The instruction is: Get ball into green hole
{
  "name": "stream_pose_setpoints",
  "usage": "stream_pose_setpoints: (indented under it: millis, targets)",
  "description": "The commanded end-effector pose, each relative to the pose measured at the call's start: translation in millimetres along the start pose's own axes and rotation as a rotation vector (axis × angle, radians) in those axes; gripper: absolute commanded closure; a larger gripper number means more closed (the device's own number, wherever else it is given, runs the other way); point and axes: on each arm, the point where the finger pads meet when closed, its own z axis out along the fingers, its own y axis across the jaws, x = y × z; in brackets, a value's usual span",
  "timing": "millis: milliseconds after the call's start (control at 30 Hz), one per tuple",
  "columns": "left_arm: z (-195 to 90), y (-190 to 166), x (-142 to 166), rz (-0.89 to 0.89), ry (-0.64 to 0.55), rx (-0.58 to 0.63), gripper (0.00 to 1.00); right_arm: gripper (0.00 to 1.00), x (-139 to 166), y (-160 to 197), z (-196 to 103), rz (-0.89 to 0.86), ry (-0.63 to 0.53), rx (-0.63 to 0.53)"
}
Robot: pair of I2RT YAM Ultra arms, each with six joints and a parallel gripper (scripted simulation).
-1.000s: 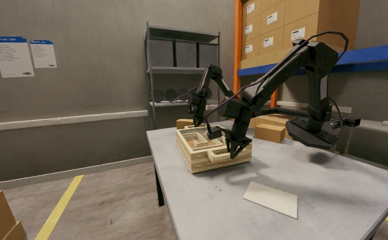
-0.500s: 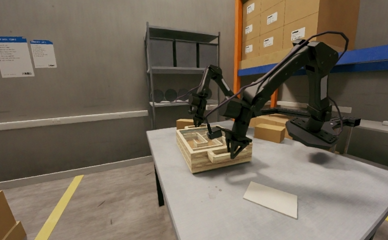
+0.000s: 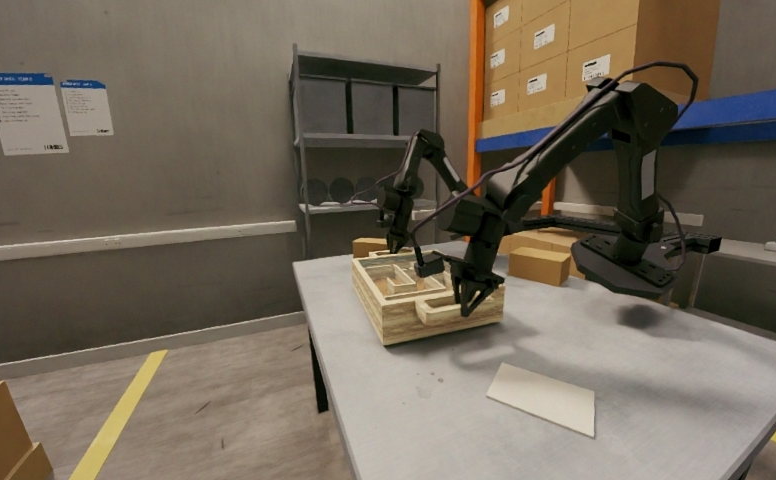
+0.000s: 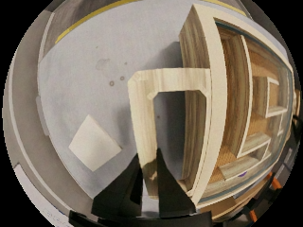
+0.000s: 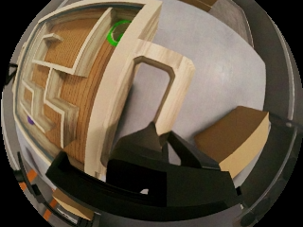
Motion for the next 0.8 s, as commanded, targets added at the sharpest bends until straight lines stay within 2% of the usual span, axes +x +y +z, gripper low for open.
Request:
stream_pose_setpoints:
  millis: [0, 100, 133, 167, 700, 767]
  targets:
    - [-39.0, 0.2, -47.1, -0.015, -0.150, -0.002, 1.00, 1.00, -46.5, 6.7, -32.4, 0.061, -0.151, -0.028]
    - [-39.1, 0.3, -47.8, -0.015, -0.153, -0.001, 1.00, 1.00, -47.4, 7.1, -32.6, 0.061, -0.154, -0.030]
    - [-35.9, 0.1, -42.6, -0.012, -0.137, -0.003, 1.00, 1.00, -38.9, 5.4, -28.6, 0.054, -0.133, -0.022]
    - [-41.8, 0.7, -48.2, -0.017, -0.154, -0.002, 1.00, 1.00, -47.8, 6.4, -35.3, 0.063, -0.155, -0.029]
    - [-43.0, 0.5, -46.4, -0.018, -0.143, -0.005, 1.00, 1.00, -44.9, 6.1, -36.7, 0.054, -0.143, -0.020]
    - [-48.1, 0.8, -51.7, -0.022, -0.157, -0.004, 1.00, 1.00, -52.0, 6.6, -43.0, 0.062, -0.161, -0.026]
